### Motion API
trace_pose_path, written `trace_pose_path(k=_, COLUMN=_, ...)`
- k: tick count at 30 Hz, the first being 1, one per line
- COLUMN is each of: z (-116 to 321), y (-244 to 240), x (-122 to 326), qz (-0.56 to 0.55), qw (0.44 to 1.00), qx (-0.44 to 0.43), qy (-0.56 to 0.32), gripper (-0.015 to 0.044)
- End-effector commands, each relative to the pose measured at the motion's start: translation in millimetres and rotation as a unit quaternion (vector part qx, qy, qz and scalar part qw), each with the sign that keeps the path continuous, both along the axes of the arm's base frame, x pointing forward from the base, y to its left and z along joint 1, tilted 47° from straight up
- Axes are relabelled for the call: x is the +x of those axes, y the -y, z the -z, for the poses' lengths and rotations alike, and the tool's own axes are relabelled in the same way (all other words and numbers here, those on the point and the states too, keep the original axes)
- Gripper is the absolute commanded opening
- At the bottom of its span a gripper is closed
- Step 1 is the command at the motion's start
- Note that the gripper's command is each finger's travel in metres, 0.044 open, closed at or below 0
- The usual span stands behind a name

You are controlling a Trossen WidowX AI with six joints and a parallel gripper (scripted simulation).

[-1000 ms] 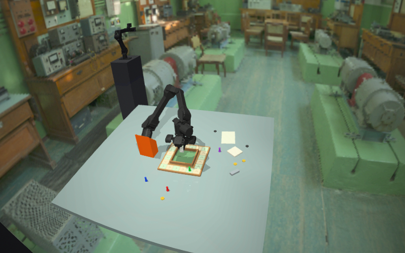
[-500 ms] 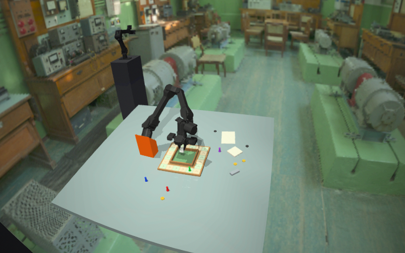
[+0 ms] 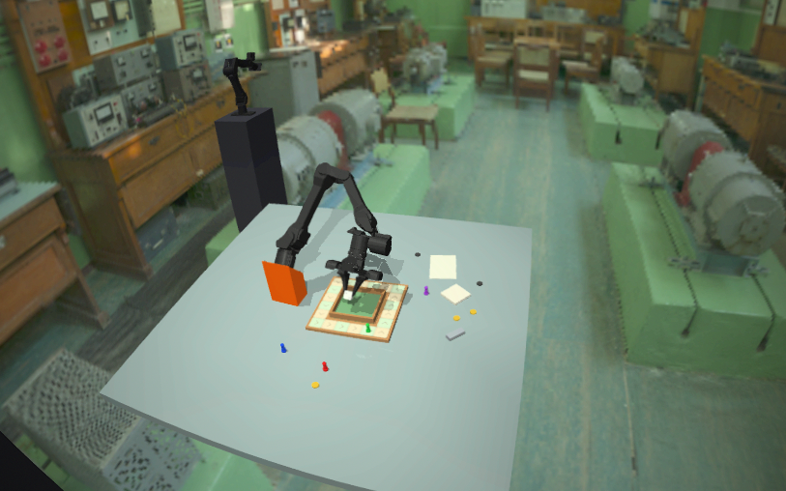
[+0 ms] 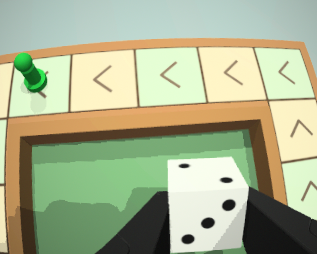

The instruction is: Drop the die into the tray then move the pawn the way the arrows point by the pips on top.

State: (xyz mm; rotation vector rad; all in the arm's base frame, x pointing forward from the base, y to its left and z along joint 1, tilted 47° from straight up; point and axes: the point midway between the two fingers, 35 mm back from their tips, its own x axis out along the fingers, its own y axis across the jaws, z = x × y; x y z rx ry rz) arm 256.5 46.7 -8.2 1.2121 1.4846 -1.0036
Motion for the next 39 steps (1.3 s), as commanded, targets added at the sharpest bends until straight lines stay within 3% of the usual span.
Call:
trace_pose_path(k=1, z=-1, y=1, x=-1, qz=0.013, qw=0.998, qx=-0.059, qy=0.028, gripper=0.0)
trace_pose_path(k=9, z=-2, y=-1, x=0, qz=0.029, qw=0.99, qx=-0.117, qy=0.067, gripper=0.0)
trace_pose_path(k=16, z=-52, y=3, x=13, qz=0.029, qw=0.99, qx=-0.117, qy=0.068, gripper=0.0)
trace_pose_path(k=39, z=-49, y=3, x=11, qz=0.031, qw=0.991, qx=-0.115, qy=0.066, gripper=0.0)
